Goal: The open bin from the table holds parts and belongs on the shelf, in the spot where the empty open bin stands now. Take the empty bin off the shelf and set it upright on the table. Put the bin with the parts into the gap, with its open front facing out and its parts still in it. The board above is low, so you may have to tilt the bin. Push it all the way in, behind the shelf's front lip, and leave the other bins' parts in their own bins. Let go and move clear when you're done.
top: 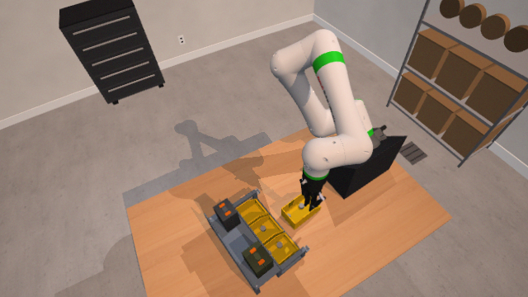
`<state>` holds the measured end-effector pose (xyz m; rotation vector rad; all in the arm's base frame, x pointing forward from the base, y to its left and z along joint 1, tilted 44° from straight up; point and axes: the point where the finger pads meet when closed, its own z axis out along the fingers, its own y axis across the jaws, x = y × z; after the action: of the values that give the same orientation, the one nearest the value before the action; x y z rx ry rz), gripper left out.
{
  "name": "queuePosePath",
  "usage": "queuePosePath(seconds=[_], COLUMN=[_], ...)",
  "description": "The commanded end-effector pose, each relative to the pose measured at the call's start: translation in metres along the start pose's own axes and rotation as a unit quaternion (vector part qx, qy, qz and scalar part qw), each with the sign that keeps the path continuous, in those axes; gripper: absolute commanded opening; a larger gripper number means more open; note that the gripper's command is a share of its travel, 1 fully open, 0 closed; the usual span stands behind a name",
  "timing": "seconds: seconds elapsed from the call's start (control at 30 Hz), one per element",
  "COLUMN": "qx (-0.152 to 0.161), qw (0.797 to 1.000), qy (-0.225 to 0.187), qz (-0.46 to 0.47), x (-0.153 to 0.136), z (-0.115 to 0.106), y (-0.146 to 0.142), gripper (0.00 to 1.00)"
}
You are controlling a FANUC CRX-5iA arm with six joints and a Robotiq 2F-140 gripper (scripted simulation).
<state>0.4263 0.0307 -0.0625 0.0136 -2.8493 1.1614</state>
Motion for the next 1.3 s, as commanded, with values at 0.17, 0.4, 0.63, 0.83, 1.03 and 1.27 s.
queuePosePath(seconds=[0.17, 0.4, 0.63, 0.83, 1.03, 1.27], qx=[0.0, 0.0, 0.0, 0.0, -0.001, -0.003], qw=[1.0, 1.0, 1.0, 1.0, 0.999, 0.986], qy=[-0.001, -0.001, -0.001, -0.001, -0.001, -0.001], qz=[0.0, 0.0, 0.0, 0.009, 0.04, 0.169], x=[-0.001, -0.001, -0.001, -0.001, -0.003, -0.012], z=[-0.001, -0.001, -0.001, -0.001, -0.001, -0.001], y=[0.0, 0.0, 0.0, 0.0, -0.002, -0.009], gripper=[0.1, 0.1, 0.1, 0.1, 0.1, 0.1])
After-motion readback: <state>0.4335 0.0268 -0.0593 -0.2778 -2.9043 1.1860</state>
